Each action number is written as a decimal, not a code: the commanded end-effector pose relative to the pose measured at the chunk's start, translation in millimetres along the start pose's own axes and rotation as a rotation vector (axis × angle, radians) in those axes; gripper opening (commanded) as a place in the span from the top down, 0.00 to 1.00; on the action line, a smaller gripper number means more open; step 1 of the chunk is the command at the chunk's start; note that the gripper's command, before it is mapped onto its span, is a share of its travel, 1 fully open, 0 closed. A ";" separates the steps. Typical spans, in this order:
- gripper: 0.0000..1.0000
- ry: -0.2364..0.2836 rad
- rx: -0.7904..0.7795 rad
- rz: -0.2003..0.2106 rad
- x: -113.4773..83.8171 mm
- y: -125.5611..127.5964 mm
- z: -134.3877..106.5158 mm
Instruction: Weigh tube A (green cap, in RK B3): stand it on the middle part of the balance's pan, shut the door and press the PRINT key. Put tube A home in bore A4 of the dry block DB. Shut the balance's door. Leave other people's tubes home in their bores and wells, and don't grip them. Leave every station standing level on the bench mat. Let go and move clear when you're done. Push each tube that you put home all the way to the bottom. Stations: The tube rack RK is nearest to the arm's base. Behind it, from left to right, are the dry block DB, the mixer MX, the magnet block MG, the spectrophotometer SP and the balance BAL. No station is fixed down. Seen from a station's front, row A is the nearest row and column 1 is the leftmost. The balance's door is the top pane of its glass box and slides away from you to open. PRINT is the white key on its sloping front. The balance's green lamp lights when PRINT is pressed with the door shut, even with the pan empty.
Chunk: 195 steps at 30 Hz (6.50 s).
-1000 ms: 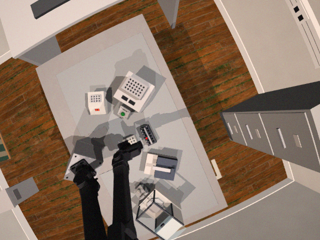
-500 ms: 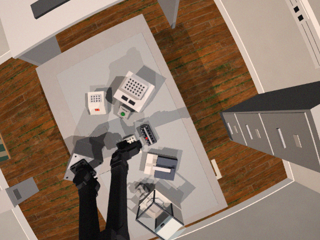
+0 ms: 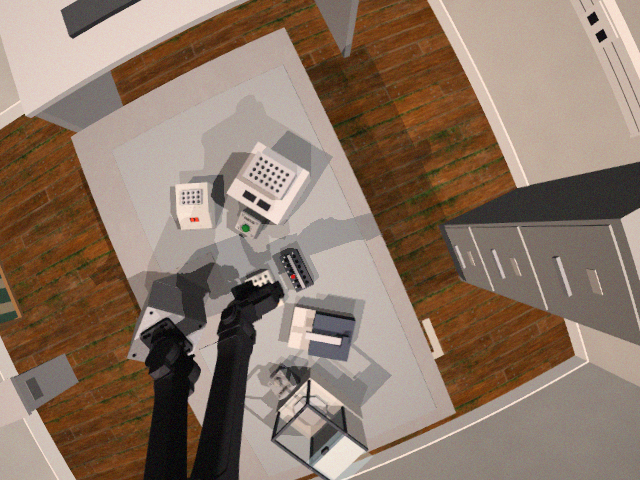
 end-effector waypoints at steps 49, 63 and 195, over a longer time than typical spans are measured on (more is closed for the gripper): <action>0.91 -0.017 0.004 0.007 -23.7 4.0 4.5; 0.91 -0.025 0.009 0.011 -47.0 6.0 10.1; 0.91 0.010 0.051 -0.002 -168.6 -26.4 4.4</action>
Point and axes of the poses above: the point where the finger pads meet when closed, its own x axis out along the fingers, its own y axis across the jaws, z = x × y, the point moved 3 cm from there along -x, back along the fingers, and after that the axes turned 15 degrees about x, right-handed, at the moved point
